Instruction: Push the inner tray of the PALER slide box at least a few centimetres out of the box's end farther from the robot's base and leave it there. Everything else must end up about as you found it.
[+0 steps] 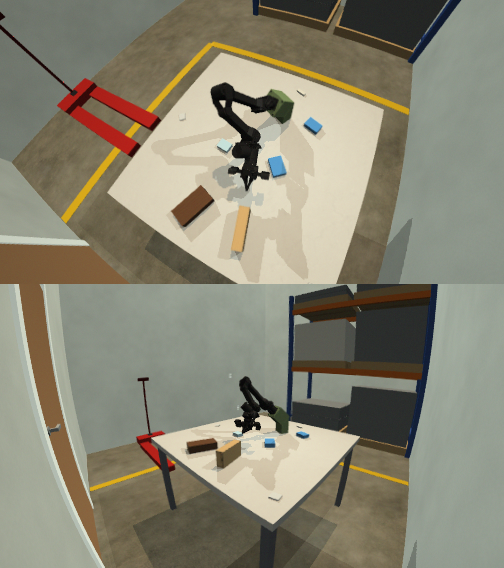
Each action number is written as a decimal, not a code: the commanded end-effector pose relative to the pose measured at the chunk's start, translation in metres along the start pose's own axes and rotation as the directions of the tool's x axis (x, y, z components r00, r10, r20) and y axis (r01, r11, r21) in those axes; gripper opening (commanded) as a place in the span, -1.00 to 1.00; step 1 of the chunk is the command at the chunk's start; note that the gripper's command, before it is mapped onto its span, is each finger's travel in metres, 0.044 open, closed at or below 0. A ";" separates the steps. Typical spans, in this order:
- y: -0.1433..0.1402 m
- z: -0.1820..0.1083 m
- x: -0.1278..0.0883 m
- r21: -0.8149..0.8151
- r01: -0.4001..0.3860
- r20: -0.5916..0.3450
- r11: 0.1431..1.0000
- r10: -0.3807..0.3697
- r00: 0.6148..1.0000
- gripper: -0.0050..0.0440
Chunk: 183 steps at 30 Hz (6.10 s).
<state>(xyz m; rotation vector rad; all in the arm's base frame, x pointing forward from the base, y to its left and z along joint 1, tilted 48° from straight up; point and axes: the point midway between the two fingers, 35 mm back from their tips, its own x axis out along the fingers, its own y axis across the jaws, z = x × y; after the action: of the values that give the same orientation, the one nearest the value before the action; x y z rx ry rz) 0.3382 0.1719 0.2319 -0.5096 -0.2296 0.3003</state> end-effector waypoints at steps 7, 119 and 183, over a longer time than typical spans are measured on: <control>-0.049 0.005 0.001 0.099 0.162 0.000 0.982 -0.163 0.987 -1.00; 0.001 -0.041 0.090 -0.001 -0.013 0.247 1.000 0.013 0.969 -1.00; -0.001 -0.028 0.072 -0.009 -0.007 0.196 1.000 0.009 0.980 -1.00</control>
<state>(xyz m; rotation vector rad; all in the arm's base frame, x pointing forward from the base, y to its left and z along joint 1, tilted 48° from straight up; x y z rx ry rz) 0.4208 0.1840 0.2094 -0.4911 -0.4300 0.3713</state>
